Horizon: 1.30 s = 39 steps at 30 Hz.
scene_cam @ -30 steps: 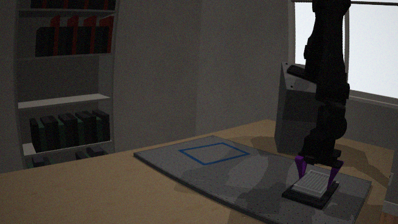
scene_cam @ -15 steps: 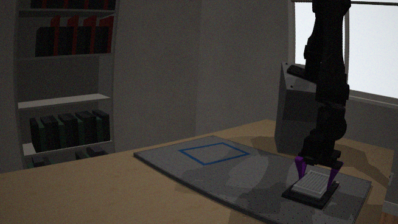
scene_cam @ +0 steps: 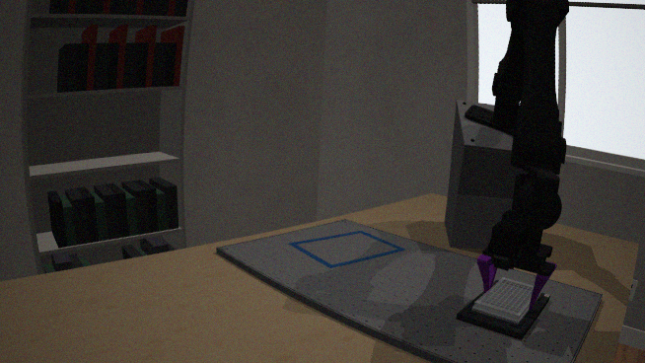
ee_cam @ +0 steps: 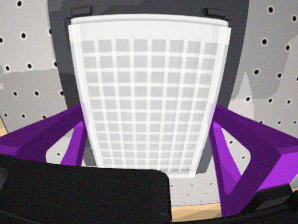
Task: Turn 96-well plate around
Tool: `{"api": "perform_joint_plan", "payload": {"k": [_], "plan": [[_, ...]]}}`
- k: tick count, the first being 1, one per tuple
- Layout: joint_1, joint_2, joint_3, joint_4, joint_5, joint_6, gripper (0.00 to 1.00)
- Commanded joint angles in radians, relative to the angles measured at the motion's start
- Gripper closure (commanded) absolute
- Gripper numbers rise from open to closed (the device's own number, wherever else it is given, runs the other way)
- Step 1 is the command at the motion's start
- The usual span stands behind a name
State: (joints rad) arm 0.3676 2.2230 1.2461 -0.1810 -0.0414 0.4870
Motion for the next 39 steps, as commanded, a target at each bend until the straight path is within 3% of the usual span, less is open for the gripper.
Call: {"api": "perform_joint_plan", "payload": {"k": [1, 7, 8, 28, 39], "plan": [[0.000, -0.008, 0.003, 0.005, 0.001, 0.002, 1.00], [0.001, -0.004, 0.005, 0.007, 0.001, 0.002, 1.00], [0.001, -0.003, 0.005, 0.007, 0.001, 0.002, 0.00], [0.001, -0.003, 0.006, 0.007, 0.001, 0.002, 0.00], [-0.002, -0.085, -0.028, -0.041, 0.000, 0.000, 0.00]]}}
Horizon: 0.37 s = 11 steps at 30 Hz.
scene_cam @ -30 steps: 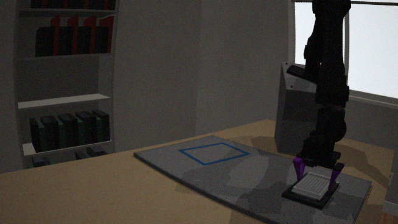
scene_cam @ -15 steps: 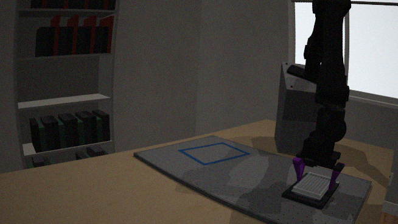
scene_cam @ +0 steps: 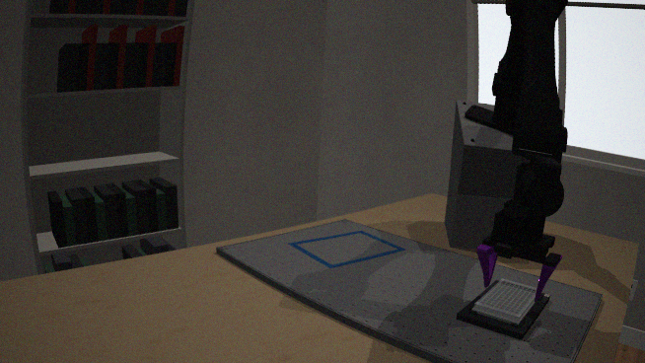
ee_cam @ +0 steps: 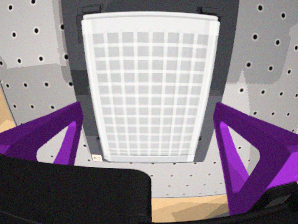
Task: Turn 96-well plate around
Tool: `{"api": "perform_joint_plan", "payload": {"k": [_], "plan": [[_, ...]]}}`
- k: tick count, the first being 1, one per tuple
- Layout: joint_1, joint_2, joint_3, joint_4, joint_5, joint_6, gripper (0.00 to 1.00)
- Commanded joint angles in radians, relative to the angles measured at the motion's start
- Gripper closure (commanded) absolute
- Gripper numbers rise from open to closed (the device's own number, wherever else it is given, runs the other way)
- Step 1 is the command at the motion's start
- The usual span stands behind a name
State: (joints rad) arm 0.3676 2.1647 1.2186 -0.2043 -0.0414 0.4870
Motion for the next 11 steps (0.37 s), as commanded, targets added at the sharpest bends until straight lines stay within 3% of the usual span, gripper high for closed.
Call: {"api": "perform_joint_plan", "payload": {"k": [1, 11], "plan": [[-0.002, -0.036, -0.004, -0.024, 0.000, 0.000, 0.00], [-0.003, -0.054, -0.010, -0.036, 0.000, -0.001, 0.00]]}}
